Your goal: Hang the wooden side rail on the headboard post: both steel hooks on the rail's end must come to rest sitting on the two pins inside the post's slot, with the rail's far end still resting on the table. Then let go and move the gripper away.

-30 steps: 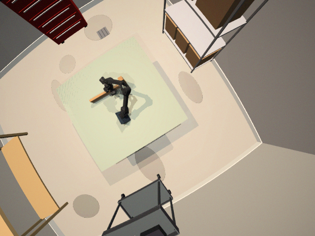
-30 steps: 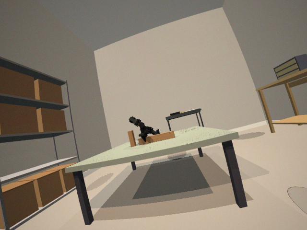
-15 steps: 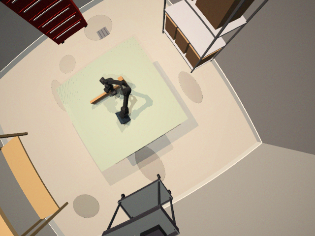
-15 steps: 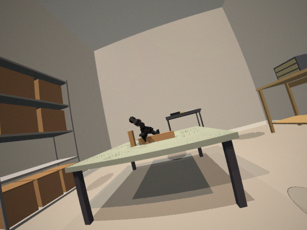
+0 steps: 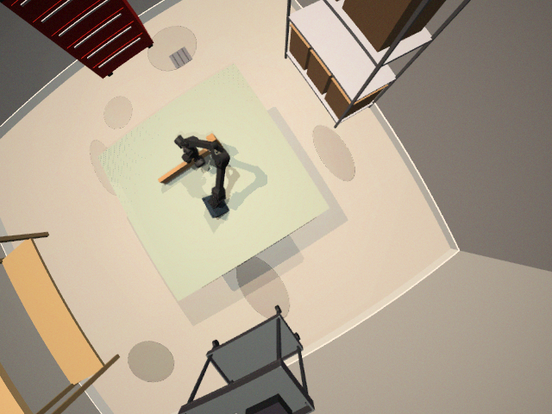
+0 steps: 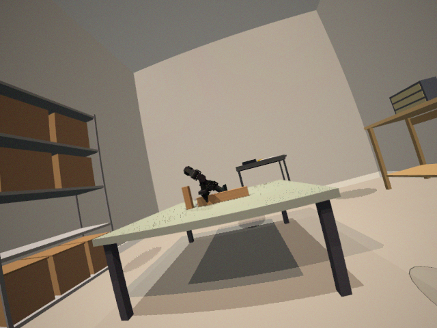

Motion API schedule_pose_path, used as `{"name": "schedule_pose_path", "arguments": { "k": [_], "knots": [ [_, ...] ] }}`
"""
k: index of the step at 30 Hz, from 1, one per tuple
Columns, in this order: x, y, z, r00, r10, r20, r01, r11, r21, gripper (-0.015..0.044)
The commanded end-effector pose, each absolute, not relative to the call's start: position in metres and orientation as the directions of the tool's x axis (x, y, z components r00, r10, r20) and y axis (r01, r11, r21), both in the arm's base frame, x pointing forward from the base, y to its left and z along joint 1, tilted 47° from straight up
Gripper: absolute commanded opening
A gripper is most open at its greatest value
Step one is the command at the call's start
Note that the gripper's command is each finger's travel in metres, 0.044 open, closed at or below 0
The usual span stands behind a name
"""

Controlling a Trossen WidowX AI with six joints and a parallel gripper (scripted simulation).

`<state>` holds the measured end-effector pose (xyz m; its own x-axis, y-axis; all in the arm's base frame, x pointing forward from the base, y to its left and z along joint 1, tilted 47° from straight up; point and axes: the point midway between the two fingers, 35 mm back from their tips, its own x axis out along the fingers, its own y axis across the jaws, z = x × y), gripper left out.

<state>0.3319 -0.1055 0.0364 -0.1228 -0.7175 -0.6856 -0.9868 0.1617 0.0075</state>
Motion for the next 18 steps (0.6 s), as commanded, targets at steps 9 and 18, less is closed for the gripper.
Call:
{"name": "schedule_pose_path", "arguments": {
  "k": [9,18],
  "knots": [
    [0.3319,-0.1028,0.0384,-0.125,-0.717,-0.686,-0.989,0.146,0.028,0.0000],
    [0.3321,-0.1017,0.0394,-0.125,-0.717,-0.686,-0.989,0.146,0.028,0.0000]
  ]
}}
